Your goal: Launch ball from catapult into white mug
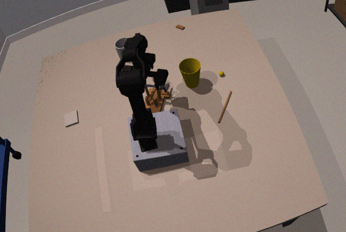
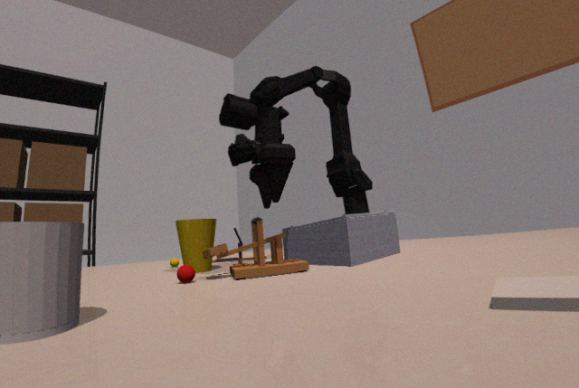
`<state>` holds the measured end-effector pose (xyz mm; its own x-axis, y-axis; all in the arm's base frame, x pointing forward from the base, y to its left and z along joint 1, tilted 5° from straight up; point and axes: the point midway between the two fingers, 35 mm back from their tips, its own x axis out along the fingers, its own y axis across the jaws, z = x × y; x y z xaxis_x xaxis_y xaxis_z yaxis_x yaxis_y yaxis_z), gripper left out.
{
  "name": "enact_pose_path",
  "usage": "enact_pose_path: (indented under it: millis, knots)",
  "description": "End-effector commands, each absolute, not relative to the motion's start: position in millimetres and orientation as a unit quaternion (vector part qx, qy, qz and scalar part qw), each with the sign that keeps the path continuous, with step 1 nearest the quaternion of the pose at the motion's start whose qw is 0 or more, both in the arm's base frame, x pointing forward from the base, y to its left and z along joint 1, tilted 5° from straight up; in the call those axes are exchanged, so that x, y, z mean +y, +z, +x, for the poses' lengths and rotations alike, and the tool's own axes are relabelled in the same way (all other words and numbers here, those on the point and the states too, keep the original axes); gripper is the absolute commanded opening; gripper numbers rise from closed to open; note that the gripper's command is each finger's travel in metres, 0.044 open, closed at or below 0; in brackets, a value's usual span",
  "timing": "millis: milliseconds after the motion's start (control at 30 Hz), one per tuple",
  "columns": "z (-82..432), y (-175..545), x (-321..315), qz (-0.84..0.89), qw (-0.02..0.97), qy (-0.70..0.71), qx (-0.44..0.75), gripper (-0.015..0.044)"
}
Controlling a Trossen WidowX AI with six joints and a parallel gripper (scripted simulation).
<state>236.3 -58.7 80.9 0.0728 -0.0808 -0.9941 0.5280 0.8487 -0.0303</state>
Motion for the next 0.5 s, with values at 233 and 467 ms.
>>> enact_pose_path:
  millis: [233,467]
  knots:
    - [227,41,-56,0.151,0.700,-0.205,0.667,0.0440]
    - [227,29,-57,0.151,0.700,-0.205,0.667,0.0440]
